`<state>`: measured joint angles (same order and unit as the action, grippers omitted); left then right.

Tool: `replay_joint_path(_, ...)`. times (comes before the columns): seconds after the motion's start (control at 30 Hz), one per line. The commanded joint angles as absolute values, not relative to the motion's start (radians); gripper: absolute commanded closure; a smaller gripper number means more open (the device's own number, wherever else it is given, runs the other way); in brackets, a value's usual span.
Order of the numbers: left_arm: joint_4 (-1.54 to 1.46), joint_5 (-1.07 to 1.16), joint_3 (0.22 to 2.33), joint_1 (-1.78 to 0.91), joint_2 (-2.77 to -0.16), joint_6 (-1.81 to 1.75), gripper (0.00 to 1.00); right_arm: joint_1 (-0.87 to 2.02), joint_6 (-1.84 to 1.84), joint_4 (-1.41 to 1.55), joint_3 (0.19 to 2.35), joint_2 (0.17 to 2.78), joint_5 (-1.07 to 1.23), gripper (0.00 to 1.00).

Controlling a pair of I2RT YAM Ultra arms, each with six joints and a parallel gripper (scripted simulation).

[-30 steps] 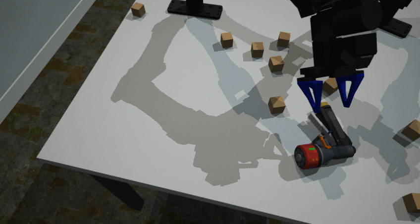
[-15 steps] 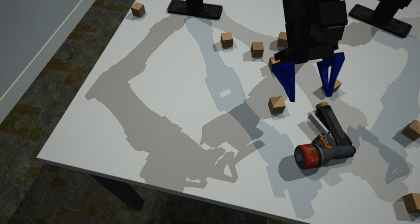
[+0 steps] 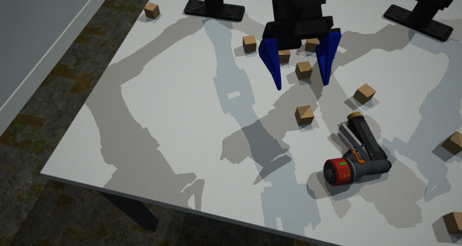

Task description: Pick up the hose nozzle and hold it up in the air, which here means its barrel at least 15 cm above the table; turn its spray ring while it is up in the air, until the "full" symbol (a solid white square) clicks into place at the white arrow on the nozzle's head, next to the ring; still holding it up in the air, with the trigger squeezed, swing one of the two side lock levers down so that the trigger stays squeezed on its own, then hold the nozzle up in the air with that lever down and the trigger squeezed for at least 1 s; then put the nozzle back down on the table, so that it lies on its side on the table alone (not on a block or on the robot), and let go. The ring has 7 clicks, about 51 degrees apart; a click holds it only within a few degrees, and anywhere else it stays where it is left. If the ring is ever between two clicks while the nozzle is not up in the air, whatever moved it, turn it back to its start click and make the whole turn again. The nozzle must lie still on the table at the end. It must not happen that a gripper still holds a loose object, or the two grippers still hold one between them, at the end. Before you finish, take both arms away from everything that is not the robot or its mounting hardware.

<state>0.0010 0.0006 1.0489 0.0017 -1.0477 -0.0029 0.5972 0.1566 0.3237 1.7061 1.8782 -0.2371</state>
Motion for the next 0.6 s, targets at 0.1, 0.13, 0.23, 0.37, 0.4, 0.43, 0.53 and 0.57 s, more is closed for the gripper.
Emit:
replay_joint_path(0.1,0.002,-0.004,1.079,-0.006,-1.021,0.001,0.00,0.519,0.126,0.258,1.626,1.759,-0.204,0.24)
replay_joint_path(0.13,0.002,-0.004,1.079,-0.006,-1.021,0.001,0.00,0.508,0.123,0.252,1.613,1.743,-0.200,0.24)
replay_joint_path(0.23,0.002,-0.004,1.079,-0.006,-1.021,0.001,0.00,0.474,0.113,0.231,1.576,1.694,-0.184,0.24)
replay_joint_path(0.37,0.002,-0.004,1.079,-0.006,-1.021,0.001,0.00,0.452,0.106,0.218,1.551,1.662,-0.173,0.24)
replay_joint_path(0.4,0.002,-0.004,1.079,-0.006,-1.021,0.001,0.00,0.441,0.103,0.208,1.544,1.643,-0.165,0.24)
replay_joint_path(0.43,0.002,-0.004,1.079,-0.006,-1.021,0.001,0.00,0.430,0.103,0.207,1.526,1.632,-0.162,0.24)
replay_joint_path(0.53,0.002,-0.004,1.079,-0.006,-1.021,0.001,0.00,0.394,0.093,0.189,1.488,1.583,-0.152,0.24)
replay_joint_path(0.57,0.002,-0.004,1.079,-0.006,-1.021,0.001,0.00,0.382,0.090,0.183,1.475,1.566,-0.148,0.24)
